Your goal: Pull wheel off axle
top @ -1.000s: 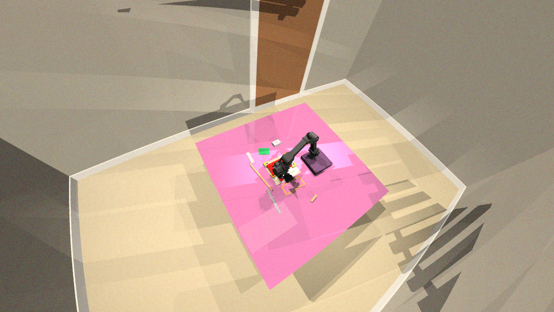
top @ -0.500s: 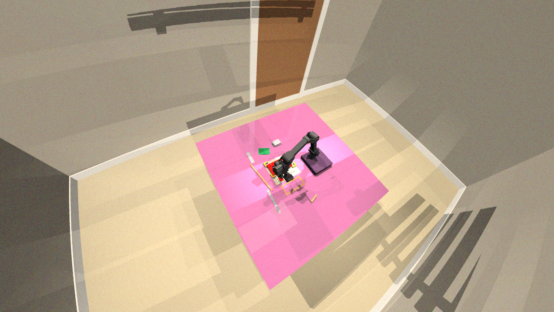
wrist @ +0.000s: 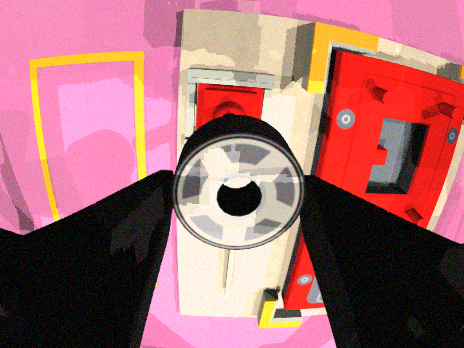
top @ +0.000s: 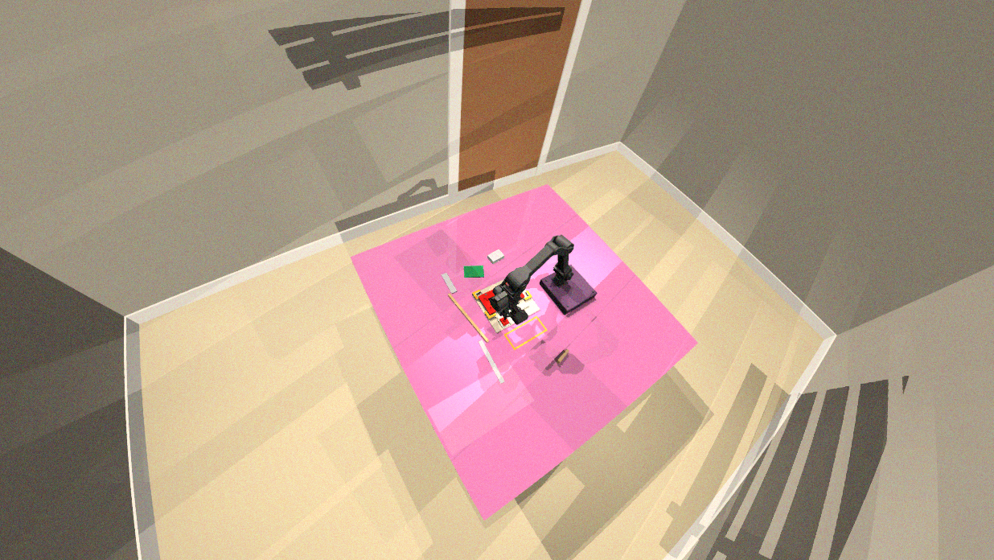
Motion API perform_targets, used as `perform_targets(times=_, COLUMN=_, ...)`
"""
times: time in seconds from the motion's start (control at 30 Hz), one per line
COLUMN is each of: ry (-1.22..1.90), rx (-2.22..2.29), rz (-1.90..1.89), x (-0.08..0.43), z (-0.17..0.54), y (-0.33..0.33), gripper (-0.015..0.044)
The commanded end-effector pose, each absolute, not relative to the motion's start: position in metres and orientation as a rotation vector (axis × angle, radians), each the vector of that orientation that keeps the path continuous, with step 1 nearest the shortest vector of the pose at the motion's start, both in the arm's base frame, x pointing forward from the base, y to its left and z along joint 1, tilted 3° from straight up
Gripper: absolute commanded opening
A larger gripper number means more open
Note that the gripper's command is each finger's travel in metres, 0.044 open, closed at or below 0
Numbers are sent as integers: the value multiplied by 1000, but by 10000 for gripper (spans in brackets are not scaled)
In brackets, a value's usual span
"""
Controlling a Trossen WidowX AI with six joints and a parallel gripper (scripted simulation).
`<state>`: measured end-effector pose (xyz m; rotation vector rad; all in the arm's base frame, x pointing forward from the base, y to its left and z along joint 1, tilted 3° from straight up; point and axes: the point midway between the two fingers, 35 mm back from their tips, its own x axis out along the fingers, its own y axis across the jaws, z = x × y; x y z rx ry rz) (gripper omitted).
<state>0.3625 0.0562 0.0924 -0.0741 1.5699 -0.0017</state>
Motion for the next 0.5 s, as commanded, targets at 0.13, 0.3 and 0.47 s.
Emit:
perform_targets(times=0.13, ry=1566, rx=-72, rz=-1, x=357, z=97, y=70, gripper=0)
perform_targets(times=0.3, ry=1566, rx=-68, rz=1, x=342, z=99, y=95, gripper=0)
perform_targets(times=0.47, ry=1566, rx=-64, rz=1, x=326, z=100, y=119, gripper=0)
